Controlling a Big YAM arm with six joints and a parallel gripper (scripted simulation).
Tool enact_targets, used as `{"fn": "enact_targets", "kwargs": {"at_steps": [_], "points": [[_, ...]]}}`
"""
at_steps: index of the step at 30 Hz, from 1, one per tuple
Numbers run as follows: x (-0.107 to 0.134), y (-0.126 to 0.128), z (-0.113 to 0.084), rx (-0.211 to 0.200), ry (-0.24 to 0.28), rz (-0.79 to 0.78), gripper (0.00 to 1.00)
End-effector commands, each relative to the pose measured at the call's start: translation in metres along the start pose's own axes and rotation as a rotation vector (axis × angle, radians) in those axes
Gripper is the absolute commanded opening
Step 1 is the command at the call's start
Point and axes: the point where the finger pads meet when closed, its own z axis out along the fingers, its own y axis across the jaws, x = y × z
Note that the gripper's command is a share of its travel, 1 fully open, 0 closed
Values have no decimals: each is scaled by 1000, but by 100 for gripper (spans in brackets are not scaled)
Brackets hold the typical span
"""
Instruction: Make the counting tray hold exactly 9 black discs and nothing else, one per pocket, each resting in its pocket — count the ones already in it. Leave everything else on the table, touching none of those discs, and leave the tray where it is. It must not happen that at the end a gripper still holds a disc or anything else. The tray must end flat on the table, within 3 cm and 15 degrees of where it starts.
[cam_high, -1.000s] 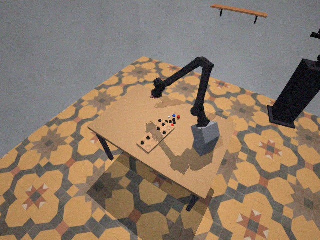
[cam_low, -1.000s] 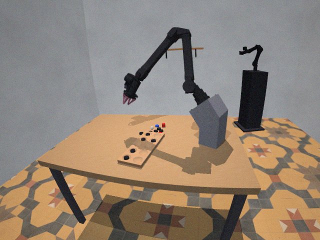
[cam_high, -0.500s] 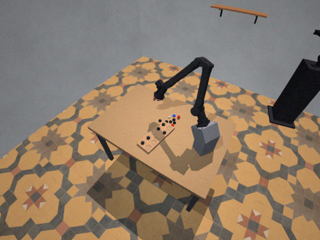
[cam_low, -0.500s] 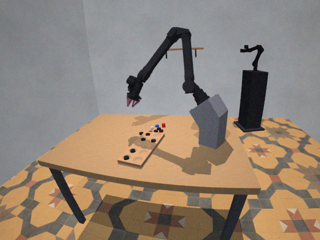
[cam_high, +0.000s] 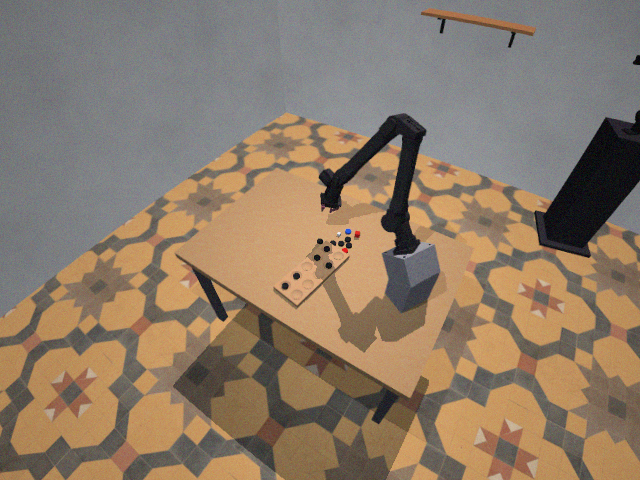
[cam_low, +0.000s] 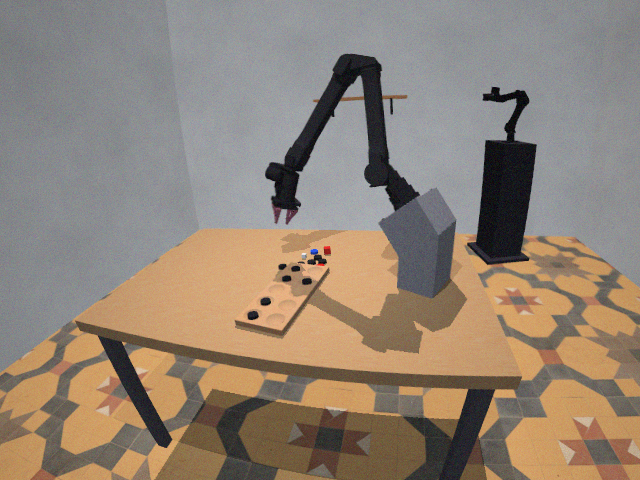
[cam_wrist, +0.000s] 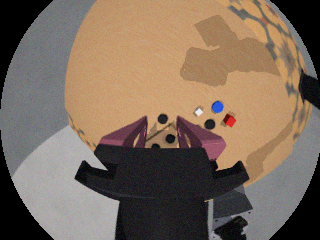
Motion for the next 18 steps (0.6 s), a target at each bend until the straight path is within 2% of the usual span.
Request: {"fn": "enact_targets", "kwargs": {"at_steps": [1, 2, 3, 6, 7, 9, 10, 12, 13, 14, 15, 16, 17, 18], "points": [[1, -8, 0, 17, 9, 59, 44], [1, -8, 0, 17, 9, 59, 44], [15, -33, 4, 79, 33, 122, 44], [15, -32, 3, 74, 35, 122, 44], [27, -53, 6, 129, 54, 179, 44], [28, -53, 6, 124, 57, 179, 44], [38, -71, 6, 172, 70, 228, 44], [38, -70, 6, 166, 71, 229, 44], [47, -86, 6, 209, 82, 271, 44], [47, -85, 5, 204, 82, 271, 44], [55, -97, 5, 239, 91, 306, 44], [55, -97, 5, 236, 92, 306, 44], [62, -107, 5, 264, 99, 333, 44], [62, -107, 5, 264, 99, 333, 44]]}}
